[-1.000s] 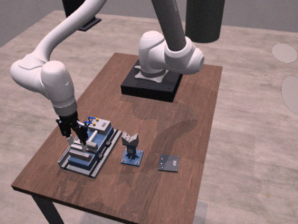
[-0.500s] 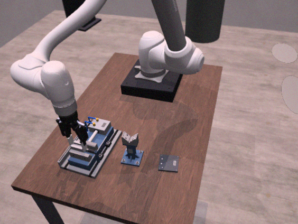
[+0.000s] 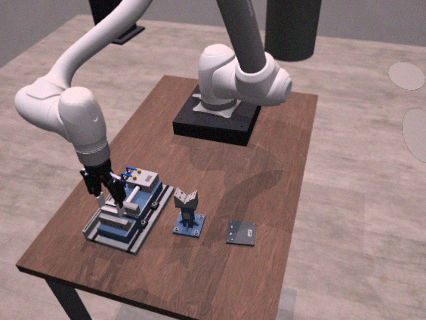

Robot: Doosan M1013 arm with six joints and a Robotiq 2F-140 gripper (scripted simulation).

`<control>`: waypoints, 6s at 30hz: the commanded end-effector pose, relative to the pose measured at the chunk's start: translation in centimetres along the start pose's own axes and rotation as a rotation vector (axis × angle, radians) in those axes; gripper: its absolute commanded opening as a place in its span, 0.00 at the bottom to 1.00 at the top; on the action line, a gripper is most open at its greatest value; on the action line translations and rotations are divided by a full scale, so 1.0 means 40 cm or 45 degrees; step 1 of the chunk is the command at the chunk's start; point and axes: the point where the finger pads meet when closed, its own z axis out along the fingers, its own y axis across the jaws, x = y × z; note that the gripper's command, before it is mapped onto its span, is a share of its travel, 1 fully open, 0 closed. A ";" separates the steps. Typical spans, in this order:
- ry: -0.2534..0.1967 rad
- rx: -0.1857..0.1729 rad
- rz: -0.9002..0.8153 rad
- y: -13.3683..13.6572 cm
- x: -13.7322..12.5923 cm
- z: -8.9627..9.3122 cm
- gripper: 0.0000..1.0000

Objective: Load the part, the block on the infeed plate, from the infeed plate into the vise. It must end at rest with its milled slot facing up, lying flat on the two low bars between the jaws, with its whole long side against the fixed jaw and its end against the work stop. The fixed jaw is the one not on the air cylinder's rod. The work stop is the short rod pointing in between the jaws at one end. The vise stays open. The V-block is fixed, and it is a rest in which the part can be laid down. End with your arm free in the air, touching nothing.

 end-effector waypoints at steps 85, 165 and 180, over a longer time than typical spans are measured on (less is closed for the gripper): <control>-0.003 -0.003 -0.007 0.009 0.002 -0.129 0.47; -0.004 -0.004 0.002 0.113 -0.003 -0.194 0.00; -0.004 -0.004 0.002 0.113 -0.003 -0.194 0.00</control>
